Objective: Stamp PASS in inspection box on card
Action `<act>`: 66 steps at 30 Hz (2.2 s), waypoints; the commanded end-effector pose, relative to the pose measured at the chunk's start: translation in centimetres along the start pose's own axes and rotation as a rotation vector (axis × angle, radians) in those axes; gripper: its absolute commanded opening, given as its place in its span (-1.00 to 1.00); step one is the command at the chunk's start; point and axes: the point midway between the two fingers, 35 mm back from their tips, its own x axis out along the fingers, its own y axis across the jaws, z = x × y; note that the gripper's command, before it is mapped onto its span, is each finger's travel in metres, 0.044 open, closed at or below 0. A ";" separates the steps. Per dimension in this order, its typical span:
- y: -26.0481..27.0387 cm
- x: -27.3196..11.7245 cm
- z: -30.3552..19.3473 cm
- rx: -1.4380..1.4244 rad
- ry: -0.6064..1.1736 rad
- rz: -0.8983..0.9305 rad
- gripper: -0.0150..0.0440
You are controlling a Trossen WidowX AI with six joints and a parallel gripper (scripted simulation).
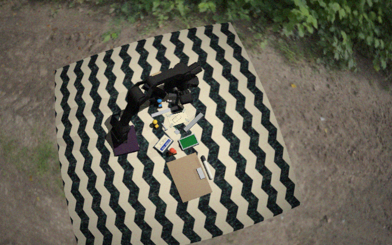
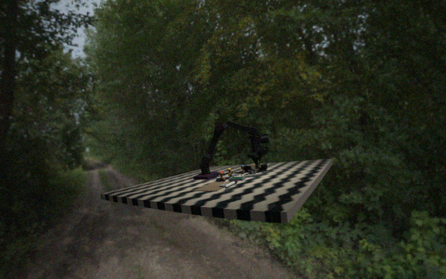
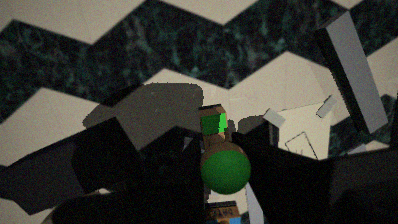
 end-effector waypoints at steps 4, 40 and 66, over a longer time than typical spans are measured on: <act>0.1 -0.4 0.0 0.002 0.001 0.006 -0.49; 0.0 -2.2 -0.1 0.002 0.002 0.009 -0.49; 0.0 -3.5 -0.1 0.002 0.002 0.012 -0.49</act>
